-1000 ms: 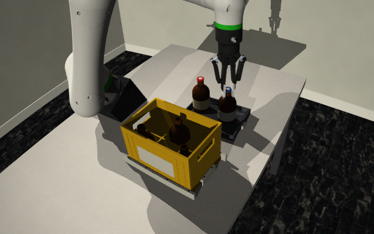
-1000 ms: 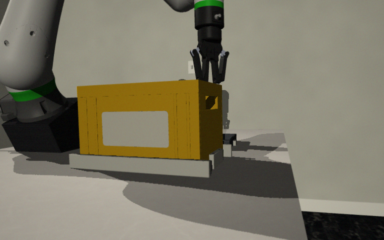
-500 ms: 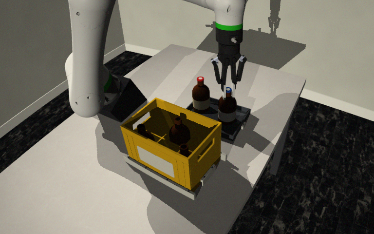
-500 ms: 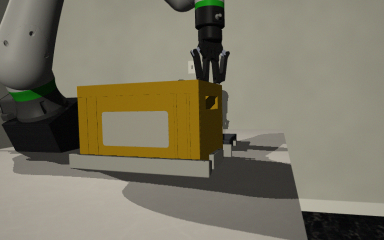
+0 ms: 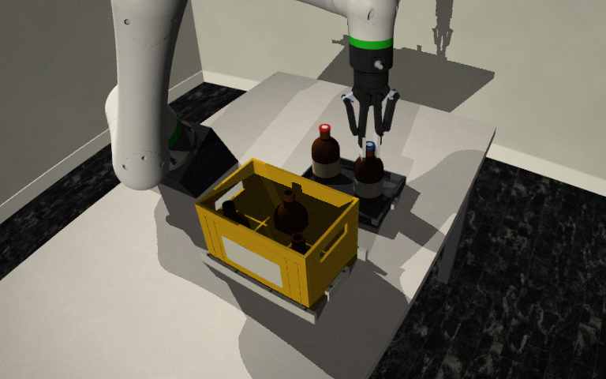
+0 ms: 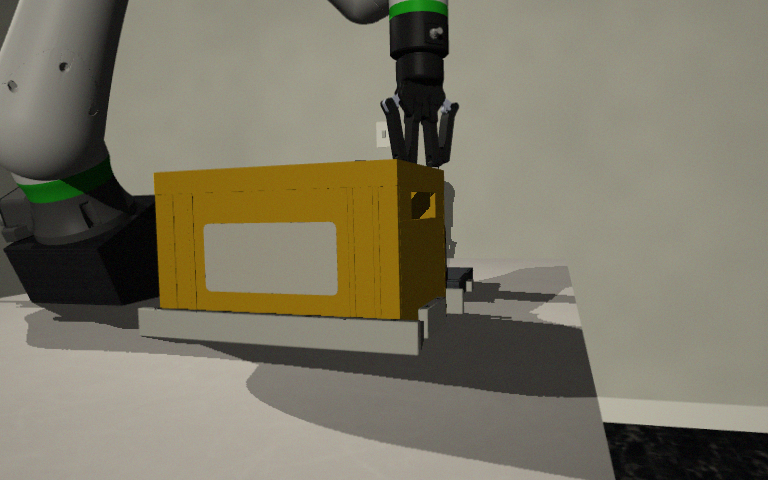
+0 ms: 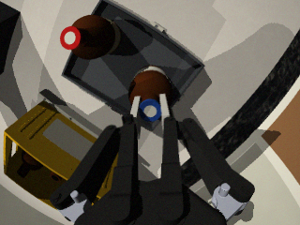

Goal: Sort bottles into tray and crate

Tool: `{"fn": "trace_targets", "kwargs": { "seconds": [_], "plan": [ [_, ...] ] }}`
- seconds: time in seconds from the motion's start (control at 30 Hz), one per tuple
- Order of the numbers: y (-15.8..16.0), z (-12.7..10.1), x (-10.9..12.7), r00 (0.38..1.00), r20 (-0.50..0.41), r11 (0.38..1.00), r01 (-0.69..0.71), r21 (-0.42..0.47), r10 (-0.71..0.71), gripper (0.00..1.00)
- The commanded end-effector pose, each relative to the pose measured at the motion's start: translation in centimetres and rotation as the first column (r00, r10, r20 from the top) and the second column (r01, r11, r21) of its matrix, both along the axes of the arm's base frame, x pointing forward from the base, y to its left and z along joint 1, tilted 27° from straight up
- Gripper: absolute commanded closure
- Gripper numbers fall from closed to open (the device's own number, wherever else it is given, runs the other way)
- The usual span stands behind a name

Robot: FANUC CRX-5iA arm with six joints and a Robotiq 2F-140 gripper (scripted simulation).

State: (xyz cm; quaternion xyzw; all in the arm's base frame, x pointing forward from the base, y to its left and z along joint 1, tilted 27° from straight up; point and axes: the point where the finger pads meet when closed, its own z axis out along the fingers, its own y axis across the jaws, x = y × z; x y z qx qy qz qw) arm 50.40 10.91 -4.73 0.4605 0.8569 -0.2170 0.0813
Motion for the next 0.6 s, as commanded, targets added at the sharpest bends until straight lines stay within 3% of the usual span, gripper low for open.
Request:
{"fn": "trace_targets", "kwargs": {
  "seconds": [0.0,0.57],
  "plan": [
    [0.07,-0.01,-0.02,1.000,0.000,1.000,0.000,0.000,0.000,1.00],
    [-0.07,0.06,0.08,1.000,0.000,1.000,0.000,0.000,0.000,1.00]
  ]
}}
